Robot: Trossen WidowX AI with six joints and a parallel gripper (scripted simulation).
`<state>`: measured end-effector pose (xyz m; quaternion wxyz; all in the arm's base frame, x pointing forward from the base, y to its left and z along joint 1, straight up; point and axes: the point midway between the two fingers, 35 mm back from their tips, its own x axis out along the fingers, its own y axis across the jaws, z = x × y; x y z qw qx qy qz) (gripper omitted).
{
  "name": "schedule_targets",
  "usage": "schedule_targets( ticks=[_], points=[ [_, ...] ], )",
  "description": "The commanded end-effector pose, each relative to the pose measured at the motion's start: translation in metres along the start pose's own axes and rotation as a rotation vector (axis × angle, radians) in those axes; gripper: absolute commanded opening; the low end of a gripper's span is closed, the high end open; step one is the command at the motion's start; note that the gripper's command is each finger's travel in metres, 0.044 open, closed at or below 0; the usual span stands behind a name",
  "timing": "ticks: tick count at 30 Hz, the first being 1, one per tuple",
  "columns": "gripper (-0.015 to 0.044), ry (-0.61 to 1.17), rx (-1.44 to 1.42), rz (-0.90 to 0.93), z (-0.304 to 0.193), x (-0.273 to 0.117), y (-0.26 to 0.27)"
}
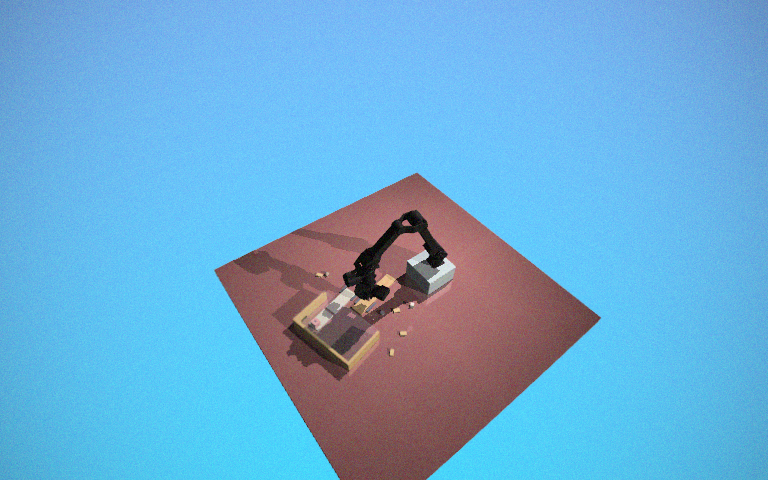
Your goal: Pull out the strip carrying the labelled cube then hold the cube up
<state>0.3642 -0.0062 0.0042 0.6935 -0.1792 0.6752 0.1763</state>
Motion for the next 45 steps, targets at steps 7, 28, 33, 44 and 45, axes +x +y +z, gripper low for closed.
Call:
schedule_targets(
  ticks=[7, 28, 33, 44, 45],
  points=[
    [0.0, 0.002, 0.004, 0.001, -0.024, -0.003, 0.014],
    [0.0, 0.004, 0.004, 0.002, -0.052, -0.037, 0.03],
    [0.0, 0.004, 0.004, 0.002, -0.052, -0.037, 0.03],
    [0.0, 0.004, 0.004, 0.002, -0.052, -0.037, 0.03],
    [0.0, 0.004, 0.004, 0.002, -0.052, -0.037, 0.03]
  ],
)
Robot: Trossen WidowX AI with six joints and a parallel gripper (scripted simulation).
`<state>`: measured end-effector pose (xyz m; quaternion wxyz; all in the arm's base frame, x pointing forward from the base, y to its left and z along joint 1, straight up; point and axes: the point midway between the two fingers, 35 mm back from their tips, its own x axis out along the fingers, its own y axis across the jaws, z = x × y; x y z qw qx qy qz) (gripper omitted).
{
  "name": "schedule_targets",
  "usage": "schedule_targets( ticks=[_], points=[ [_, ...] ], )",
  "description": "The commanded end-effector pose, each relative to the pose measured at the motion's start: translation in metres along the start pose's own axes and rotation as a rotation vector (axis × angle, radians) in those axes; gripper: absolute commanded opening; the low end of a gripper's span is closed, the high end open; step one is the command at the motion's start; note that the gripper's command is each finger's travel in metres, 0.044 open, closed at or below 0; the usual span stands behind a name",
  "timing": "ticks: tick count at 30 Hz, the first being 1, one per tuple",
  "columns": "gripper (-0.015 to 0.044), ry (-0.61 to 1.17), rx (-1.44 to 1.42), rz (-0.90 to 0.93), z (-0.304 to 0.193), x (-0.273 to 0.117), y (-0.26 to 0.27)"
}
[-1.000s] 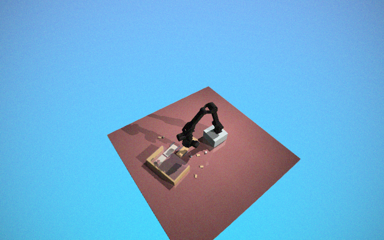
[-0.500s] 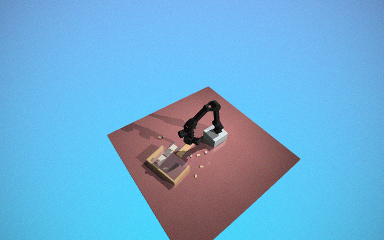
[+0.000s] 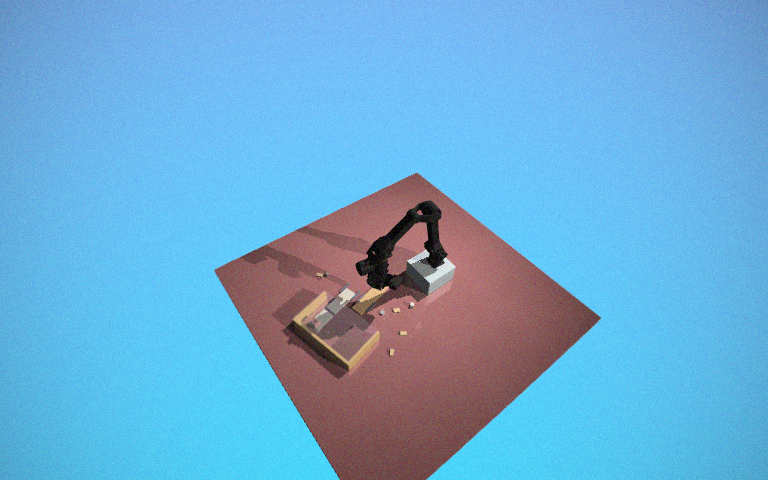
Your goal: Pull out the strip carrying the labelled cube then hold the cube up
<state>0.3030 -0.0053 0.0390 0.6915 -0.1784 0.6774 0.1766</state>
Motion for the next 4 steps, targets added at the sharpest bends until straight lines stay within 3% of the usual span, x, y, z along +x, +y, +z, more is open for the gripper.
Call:
schedule_targets(
  ticks=[1, 4],
  points=[
    [0.0, -0.001, 0.003, -0.001, 0.0003, -0.001, -0.0003],
    [0.0, -0.001, 0.003, -0.001, 0.0003, -0.001, -0.0003]
  ],
)
